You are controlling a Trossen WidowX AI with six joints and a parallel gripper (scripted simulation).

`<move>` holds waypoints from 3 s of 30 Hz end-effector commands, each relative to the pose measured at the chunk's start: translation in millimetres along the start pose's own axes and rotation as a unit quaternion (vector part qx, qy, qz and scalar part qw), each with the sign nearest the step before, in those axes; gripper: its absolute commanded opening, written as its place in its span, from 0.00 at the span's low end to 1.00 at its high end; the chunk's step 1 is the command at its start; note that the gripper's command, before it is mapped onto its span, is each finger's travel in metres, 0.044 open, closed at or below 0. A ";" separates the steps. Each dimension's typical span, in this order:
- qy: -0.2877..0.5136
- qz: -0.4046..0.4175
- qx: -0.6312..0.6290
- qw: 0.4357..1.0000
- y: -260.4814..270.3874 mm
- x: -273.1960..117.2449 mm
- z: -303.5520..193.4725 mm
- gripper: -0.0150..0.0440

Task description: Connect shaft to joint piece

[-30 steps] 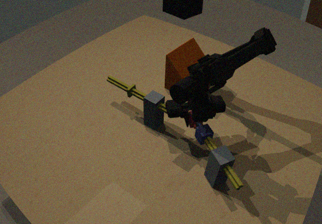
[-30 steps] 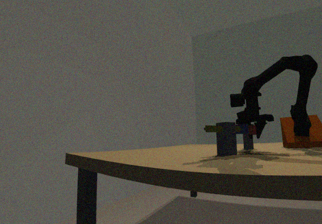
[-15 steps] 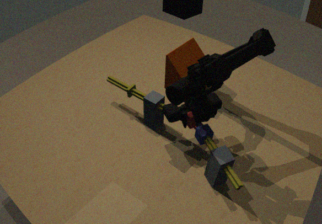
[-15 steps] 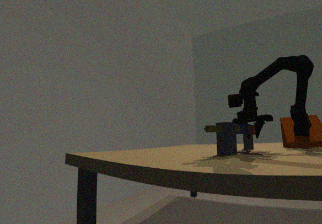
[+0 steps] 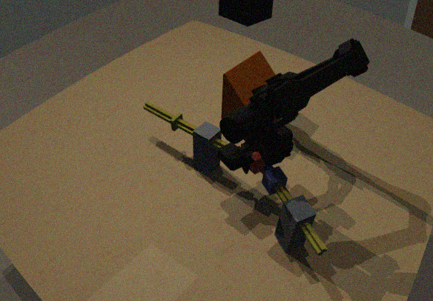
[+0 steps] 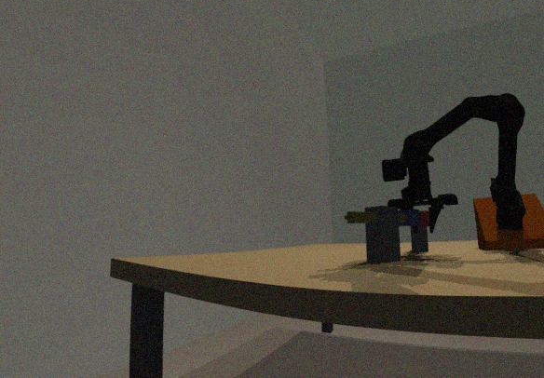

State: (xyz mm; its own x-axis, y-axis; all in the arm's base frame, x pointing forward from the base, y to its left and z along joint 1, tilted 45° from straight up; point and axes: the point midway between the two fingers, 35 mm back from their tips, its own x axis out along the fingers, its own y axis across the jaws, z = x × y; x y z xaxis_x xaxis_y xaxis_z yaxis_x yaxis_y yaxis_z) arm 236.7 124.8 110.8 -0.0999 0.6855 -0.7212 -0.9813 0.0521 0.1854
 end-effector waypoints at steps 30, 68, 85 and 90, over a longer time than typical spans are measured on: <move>0.030 -0.012 -0.166 0.986 -15.2 -2.9 1.7 0.25; 0.030 -0.011 -0.160 0.987 -14.7 -2.8 1.5 0.30; 0.030 -0.011 -0.160 0.987 -14.7 -2.8 1.5 0.95; 0.030 -0.011 -0.160 0.987 -14.7 -2.8 1.5 1.00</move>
State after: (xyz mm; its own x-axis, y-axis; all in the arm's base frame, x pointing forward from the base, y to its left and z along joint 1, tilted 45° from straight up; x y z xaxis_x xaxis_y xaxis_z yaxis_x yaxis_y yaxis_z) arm 251.7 123.2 111.1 -0.0771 0.6421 -0.7627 -0.9840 -0.1720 -0.0454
